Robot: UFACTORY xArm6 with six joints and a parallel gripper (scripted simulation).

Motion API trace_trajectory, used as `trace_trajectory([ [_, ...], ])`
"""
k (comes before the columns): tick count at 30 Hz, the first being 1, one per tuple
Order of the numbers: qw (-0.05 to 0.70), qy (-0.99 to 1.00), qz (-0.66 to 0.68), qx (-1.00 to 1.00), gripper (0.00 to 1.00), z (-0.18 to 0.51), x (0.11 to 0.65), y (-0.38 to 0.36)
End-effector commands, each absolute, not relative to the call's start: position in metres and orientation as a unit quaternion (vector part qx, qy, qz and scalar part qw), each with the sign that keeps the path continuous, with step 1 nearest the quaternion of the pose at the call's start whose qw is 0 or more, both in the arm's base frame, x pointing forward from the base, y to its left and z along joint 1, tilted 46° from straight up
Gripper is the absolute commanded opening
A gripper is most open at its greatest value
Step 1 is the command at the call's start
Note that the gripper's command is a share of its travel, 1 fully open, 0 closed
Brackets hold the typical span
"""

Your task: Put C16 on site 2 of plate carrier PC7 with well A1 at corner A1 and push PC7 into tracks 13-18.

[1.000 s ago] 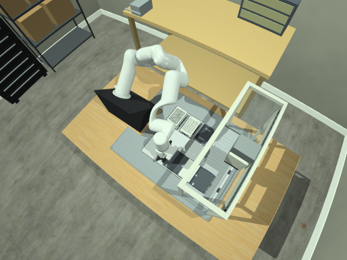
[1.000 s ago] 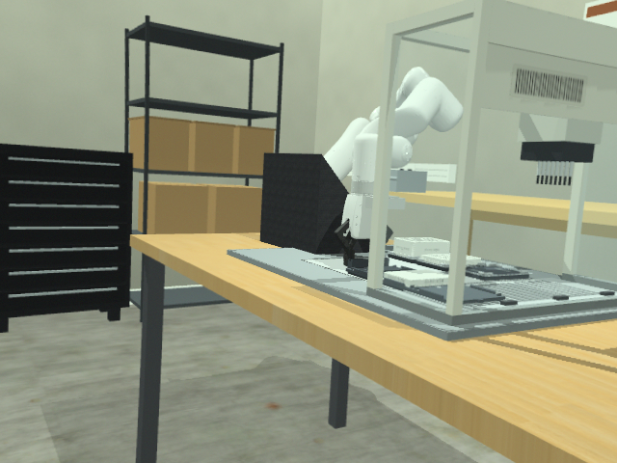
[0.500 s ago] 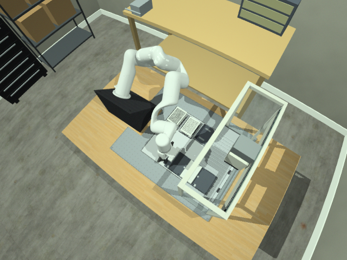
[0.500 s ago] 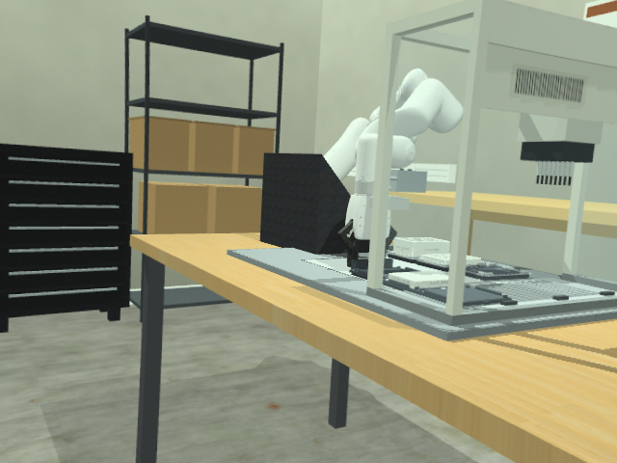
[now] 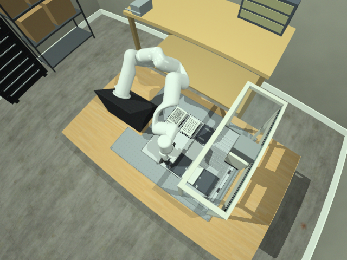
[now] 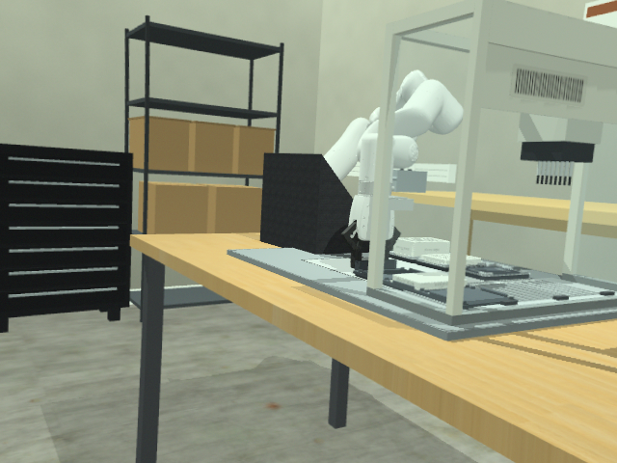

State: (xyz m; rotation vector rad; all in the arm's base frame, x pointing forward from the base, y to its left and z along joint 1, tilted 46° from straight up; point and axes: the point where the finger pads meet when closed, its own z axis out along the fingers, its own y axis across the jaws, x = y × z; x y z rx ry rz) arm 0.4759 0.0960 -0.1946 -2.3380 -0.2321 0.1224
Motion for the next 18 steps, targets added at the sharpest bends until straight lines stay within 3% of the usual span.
trace_trajectory([
  [1,0.384,-0.091,0.046,-0.918,0.82,-0.194,0.481,0.095],
  [18,0.384,-0.091,0.046,-0.918,0.82,-0.194,0.493,0.098],
])
